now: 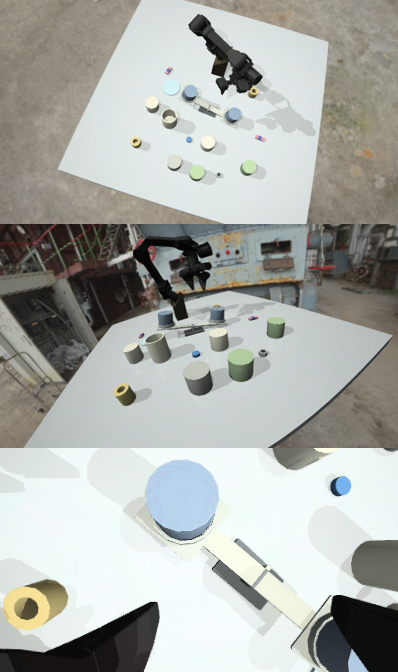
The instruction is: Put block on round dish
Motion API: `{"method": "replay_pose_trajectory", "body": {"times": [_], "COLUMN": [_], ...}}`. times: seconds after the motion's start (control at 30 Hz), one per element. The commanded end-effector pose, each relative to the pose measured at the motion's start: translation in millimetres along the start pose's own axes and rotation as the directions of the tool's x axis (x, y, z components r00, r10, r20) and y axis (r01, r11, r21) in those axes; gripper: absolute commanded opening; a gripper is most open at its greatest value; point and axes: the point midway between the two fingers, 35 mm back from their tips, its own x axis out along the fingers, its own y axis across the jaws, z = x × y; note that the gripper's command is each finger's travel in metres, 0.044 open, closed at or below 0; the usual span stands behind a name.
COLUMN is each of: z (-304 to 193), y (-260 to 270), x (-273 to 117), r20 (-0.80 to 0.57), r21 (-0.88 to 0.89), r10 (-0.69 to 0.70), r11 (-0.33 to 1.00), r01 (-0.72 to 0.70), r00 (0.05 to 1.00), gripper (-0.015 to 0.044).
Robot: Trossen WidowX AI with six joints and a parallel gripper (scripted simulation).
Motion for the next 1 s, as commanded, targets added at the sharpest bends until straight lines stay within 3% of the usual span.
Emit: {"method": "replay_pose_trajectory", "body": {"times": [0.0, 0.33, 0.67, 0.97], "z": [11, 40, 65, 68], "y": [3, 9, 18, 20], "x": [8, 38, 75, 85], "r20": [-0.026, -0.106, -0.173, -0.181], "r21": [-0.103, -0.399, -0.643, -0.673], "r10": [0.035, 0.132, 0.232, 0.248], "r11": [0.994, 0.902, 0.709, 0.674], "r01": [-0.037, -0.164, -0.289, -0.304], "r00": [0.999, 0.986, 0.957, 0.952], "gripper": [0.0440, 0.0440, 0.0440, 0.0440]}}
